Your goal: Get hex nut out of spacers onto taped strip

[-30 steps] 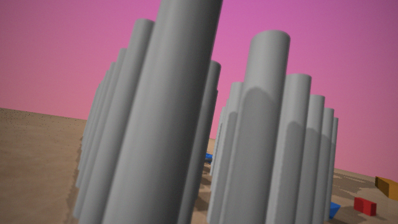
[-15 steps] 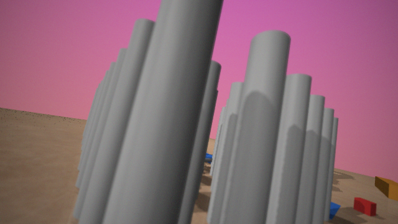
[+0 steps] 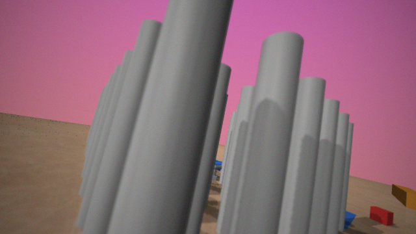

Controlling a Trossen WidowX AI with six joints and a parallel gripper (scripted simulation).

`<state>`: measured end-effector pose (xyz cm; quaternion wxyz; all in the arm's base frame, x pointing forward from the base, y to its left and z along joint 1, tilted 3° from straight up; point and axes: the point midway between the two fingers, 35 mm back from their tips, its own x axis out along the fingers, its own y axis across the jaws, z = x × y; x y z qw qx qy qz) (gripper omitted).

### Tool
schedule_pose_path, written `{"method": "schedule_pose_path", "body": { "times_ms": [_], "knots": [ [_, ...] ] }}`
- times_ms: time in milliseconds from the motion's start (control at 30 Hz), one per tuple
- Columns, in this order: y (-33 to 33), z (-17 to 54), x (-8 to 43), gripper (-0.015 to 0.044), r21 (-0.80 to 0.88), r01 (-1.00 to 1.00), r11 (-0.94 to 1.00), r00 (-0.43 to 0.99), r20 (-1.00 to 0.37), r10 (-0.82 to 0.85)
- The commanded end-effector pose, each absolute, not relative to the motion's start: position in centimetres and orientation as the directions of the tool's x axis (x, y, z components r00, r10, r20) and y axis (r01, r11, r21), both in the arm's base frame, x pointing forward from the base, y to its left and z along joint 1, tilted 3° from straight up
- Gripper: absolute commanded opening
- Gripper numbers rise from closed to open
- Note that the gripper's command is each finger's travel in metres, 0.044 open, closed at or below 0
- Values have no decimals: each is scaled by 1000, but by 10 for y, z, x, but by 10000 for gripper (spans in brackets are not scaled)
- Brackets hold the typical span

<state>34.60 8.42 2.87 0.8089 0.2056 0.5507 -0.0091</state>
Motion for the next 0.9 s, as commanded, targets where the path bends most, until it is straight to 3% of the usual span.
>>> {"method": "schedule_pose_path", "body": {
  "times_ms": [0,867],
  "knots": [
    [85,29,342,0,323,246,914,393,-895,210],
    [90,28,325,0,322,247,914,388,-897,212]
  ]
}}
